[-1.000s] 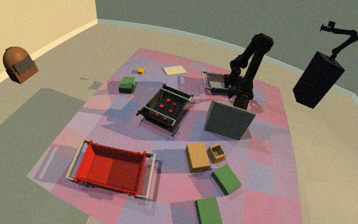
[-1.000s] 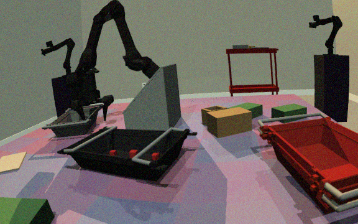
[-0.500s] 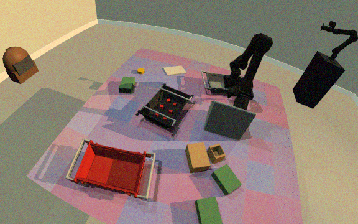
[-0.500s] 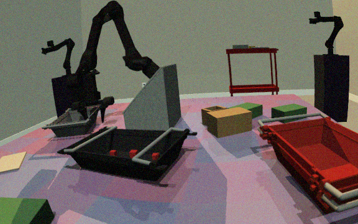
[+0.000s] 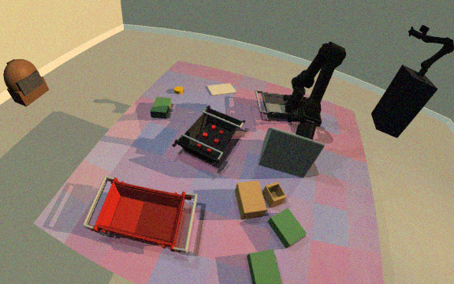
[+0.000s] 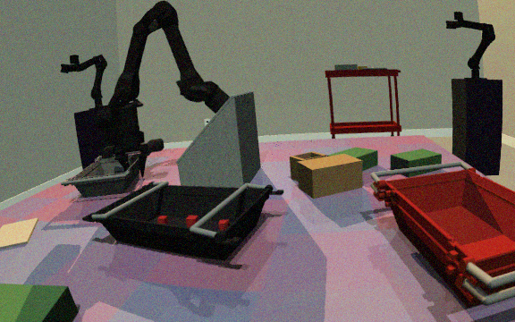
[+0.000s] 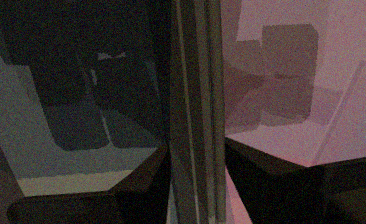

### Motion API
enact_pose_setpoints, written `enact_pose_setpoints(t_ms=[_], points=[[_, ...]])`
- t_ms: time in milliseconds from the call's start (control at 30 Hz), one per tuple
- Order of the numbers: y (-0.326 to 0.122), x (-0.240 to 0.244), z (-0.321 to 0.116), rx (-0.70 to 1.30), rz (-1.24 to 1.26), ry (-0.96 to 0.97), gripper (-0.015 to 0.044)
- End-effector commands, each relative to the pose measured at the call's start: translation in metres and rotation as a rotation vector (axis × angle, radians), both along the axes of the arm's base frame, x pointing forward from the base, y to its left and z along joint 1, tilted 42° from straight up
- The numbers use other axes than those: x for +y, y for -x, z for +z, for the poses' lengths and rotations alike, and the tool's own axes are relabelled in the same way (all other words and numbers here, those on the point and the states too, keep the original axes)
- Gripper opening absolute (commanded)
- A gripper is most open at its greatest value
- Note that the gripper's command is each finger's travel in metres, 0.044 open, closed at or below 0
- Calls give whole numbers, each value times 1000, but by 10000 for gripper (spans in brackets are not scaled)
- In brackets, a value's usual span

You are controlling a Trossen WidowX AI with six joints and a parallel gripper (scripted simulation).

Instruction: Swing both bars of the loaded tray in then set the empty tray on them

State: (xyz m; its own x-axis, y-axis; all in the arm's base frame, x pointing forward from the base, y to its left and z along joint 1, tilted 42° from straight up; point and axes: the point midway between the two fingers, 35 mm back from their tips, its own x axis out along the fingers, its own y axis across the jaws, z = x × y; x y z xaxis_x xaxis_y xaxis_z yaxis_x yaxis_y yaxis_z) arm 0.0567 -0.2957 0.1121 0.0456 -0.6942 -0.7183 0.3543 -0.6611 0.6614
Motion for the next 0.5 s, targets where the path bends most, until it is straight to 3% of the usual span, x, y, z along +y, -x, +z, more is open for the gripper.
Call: enact_pose_setpoints(t_ms=[0, 467], points=[[0, 1, -1, 3, 6, -5, 141], [0, 1, -1, 3, 6, -5, 48]])
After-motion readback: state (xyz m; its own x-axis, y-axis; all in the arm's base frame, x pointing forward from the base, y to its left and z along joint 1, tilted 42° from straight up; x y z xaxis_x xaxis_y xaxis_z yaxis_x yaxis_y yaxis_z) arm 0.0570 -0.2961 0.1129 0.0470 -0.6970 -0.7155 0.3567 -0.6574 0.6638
